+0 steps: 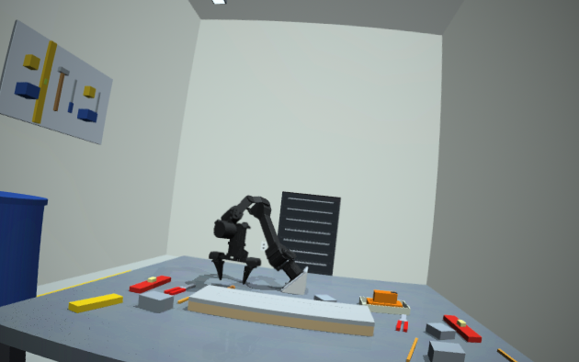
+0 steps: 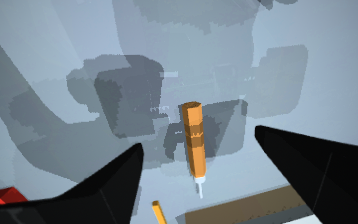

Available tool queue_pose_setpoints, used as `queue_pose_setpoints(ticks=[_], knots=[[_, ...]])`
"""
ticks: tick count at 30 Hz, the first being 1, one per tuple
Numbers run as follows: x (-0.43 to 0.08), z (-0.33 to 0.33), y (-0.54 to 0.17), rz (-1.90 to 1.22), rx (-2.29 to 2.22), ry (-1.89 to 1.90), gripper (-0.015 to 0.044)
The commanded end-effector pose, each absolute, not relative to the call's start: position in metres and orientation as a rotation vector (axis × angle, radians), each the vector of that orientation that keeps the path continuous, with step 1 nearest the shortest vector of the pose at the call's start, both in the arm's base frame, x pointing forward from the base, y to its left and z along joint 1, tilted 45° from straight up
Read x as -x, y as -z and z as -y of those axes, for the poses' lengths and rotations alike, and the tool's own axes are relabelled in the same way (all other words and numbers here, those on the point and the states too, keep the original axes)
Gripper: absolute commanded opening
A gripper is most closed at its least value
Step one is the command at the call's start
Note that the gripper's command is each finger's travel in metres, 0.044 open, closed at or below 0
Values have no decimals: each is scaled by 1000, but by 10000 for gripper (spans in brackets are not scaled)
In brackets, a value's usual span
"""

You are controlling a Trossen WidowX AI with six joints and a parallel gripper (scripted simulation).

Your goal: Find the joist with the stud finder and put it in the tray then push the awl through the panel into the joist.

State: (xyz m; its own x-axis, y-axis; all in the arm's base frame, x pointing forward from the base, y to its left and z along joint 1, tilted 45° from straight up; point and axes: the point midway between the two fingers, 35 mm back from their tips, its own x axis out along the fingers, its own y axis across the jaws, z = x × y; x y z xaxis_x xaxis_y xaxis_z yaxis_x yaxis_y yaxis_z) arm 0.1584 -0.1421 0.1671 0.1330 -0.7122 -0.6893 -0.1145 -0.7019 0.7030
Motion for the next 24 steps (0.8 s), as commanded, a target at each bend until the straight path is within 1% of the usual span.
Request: queue_pose_setpoints(ticks=[1, 16, 24], knots=[[-158, 146, -160, 785, -1923, 1611, 440], [-157, 162, -147, 789, -1918, 1603, 440], [-157, 162, -147, 789, -1918, 1603, 230]])
